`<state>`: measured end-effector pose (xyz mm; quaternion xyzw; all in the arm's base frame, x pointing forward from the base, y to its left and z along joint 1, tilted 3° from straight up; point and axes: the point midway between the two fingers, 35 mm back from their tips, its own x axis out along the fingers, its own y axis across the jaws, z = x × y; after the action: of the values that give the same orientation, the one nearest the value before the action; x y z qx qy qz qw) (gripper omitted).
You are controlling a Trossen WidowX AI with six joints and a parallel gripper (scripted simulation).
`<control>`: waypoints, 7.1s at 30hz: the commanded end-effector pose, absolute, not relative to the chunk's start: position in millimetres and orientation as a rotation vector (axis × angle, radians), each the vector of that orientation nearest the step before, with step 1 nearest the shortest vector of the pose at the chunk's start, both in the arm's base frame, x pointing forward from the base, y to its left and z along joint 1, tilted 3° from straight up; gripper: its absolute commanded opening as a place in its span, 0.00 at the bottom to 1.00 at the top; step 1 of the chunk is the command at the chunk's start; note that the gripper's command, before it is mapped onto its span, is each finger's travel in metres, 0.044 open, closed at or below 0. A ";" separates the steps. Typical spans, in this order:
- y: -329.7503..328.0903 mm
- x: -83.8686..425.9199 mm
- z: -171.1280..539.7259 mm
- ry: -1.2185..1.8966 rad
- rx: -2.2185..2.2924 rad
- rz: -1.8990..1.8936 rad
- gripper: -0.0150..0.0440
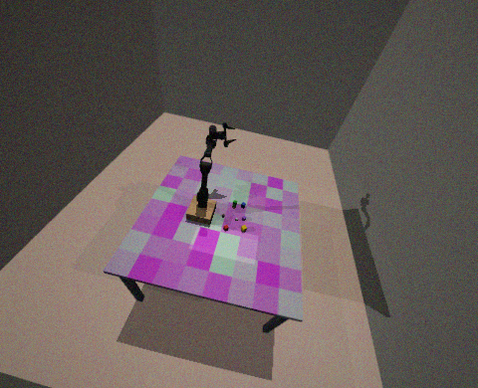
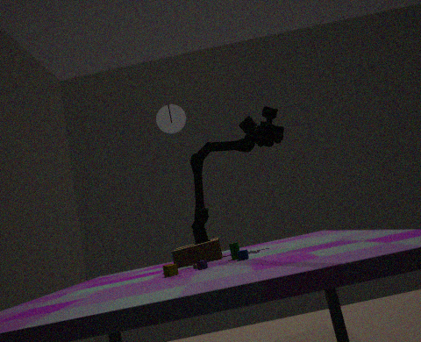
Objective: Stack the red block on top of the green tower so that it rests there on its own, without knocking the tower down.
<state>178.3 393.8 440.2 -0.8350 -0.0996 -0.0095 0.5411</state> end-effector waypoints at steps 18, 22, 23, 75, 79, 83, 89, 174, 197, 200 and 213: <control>345.0 304.5 402.2 -0.118 -2.082 -0.046 1.00; 321.7 337.0 385.6 -0.055 -2.107 -0.030 1.00; 315.3 344.7 381.1 -0.038 -2.113 -0.024 1.00; -127.2 338.5 108.2 1.259 -1.190 0.400 1.00; -144.0 306.9 93.2 1.341 -1.012 0.393 1.00; -155.8 275.5 81.2 1.409 -0.836 0.379 1.00; -164.4 229.0 67.3 1.488 -0.563 0.345 1.00; -171.4 208.9 9.1 1.513 -0.448 0.327 0.25; -166.0 205.7 100.2 1.512 -0.449 0.326 0.25; -163.9 207.8 100.6 1.512 -0.448 0.327 0.25; -118.3 244.2 98.9 1.507 -0.442 0.331 0.25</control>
<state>237.2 -128.1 98.8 -0.1977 0.6747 0.1488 0.6954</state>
